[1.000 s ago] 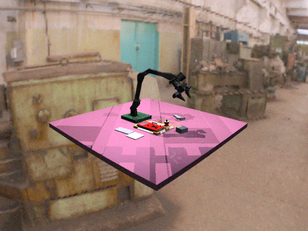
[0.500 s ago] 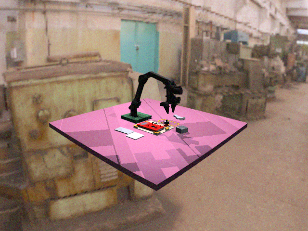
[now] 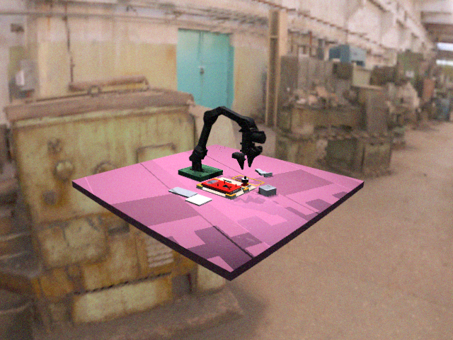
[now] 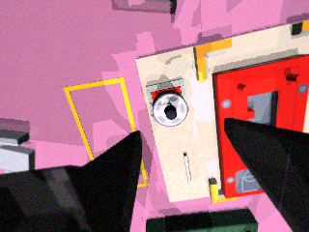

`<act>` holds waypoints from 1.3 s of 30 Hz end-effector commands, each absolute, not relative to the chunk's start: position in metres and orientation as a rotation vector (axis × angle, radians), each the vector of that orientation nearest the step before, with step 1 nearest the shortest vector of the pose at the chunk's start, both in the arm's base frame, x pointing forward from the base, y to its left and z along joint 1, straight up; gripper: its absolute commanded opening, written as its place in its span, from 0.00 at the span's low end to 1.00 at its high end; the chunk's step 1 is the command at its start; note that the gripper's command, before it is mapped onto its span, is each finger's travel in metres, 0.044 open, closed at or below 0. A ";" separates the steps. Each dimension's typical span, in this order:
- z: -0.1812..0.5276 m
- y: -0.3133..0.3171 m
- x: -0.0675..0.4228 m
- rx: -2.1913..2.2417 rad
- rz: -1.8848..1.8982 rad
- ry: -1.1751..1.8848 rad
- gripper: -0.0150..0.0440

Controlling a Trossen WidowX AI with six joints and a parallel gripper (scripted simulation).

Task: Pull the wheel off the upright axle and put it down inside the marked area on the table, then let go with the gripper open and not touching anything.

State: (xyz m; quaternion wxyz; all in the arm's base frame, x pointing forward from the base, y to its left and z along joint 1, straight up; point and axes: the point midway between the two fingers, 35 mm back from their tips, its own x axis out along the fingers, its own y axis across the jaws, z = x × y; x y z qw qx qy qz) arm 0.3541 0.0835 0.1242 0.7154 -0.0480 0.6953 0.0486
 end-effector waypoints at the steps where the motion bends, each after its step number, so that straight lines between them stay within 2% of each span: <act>1: 0.125 0.084 0.349 -0.105 0.115 1.541 0.76; 16: 0.051 0.087 0.350 -0.105 0.115 1.541 0.76; 29: 0.050 0.087 0.350 -0.105 0.115 1.542 0.76; 33: 0.054 0.086 0.350 -0.111 0.116 1.533 0.58; 39: 0.054 0.086 0.350 -0.111 0.116 1.533 0.52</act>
